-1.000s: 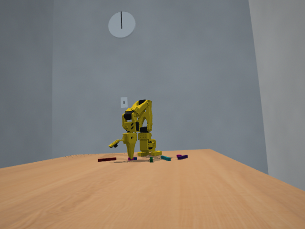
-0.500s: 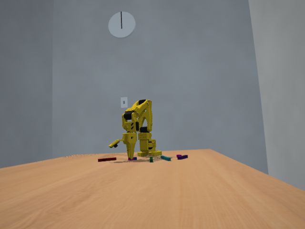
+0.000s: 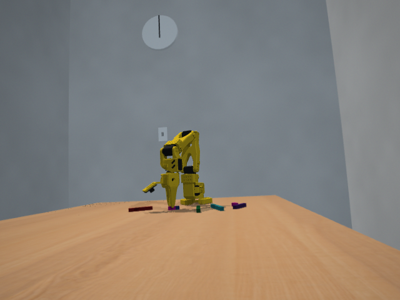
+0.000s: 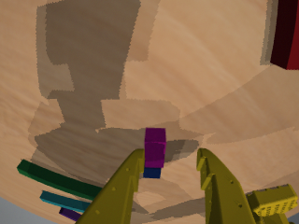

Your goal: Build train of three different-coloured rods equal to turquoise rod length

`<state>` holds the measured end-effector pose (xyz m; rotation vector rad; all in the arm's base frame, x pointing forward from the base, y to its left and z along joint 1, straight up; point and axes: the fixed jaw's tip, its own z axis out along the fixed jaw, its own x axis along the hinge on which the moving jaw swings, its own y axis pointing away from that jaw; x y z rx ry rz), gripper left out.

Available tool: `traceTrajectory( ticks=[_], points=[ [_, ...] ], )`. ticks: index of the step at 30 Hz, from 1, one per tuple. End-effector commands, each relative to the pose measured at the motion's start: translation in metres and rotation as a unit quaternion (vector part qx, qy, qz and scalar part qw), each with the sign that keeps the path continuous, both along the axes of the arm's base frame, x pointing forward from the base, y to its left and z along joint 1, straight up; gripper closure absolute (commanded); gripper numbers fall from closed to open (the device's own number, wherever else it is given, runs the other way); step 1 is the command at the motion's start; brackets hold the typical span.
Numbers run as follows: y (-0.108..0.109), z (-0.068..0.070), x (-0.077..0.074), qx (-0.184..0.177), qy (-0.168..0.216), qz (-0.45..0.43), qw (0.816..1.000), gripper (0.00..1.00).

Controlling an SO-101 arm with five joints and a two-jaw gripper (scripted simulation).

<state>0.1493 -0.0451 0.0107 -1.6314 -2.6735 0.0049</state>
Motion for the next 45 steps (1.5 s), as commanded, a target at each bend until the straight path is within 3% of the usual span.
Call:
traceTrajectory(
  ticks=[1,17,45],
  points=[
    [-0.003,0.018,0.012,-0.011,-0.032,0.005,0.999,0.83],
    [-0.002,0.053,0.008,-0.011,-0.032,0.005,0.999,0.83],
    [-0.002,0.055,0.008,-0.011,-0.032,0.005,0.999,0.83]
  ],
)
